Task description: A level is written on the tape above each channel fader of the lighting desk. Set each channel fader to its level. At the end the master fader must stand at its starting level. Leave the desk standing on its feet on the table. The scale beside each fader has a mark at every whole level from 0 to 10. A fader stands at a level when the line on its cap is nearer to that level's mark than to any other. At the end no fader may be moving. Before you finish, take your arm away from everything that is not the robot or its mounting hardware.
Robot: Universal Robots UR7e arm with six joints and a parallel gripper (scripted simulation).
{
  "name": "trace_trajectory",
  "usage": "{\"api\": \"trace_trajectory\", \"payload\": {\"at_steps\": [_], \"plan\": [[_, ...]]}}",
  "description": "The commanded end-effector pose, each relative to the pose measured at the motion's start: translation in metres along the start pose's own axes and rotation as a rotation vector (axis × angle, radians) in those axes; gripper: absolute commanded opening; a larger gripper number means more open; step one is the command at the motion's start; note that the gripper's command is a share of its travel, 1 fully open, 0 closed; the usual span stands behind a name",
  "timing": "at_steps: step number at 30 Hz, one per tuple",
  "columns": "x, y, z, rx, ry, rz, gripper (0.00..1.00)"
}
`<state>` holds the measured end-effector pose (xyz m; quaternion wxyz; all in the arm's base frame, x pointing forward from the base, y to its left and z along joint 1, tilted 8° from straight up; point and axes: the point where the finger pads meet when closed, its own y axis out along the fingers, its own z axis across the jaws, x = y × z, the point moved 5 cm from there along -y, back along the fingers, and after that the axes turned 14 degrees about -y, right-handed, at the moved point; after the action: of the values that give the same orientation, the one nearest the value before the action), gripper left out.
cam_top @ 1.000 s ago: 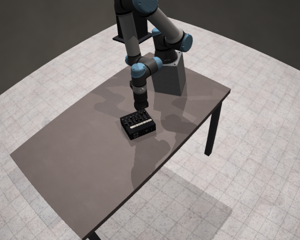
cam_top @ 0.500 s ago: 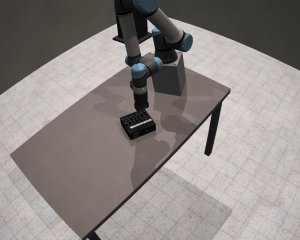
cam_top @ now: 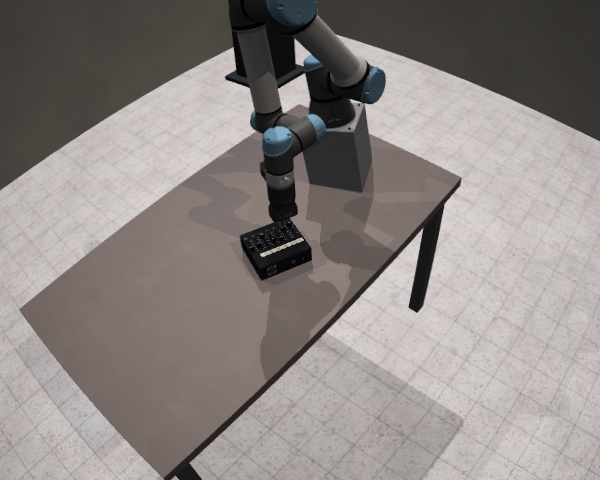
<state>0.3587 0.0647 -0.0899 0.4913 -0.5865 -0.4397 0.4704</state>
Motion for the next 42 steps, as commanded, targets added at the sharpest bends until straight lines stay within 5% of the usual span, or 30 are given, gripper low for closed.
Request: {"api": "trace_trajectory", "payload": {"at_steps": [1, 24, 42], "plan": [[0.000, 0.000, 0.000, -0.001, 0.000, -0.001, 0.00], [-0.006, -0.002, 0.001, -0.001, 0.000, -0.001, 0.00], [-0.006, -0.039, 0.001, -0.001, 0.000, -0.001, 0.00]]}}
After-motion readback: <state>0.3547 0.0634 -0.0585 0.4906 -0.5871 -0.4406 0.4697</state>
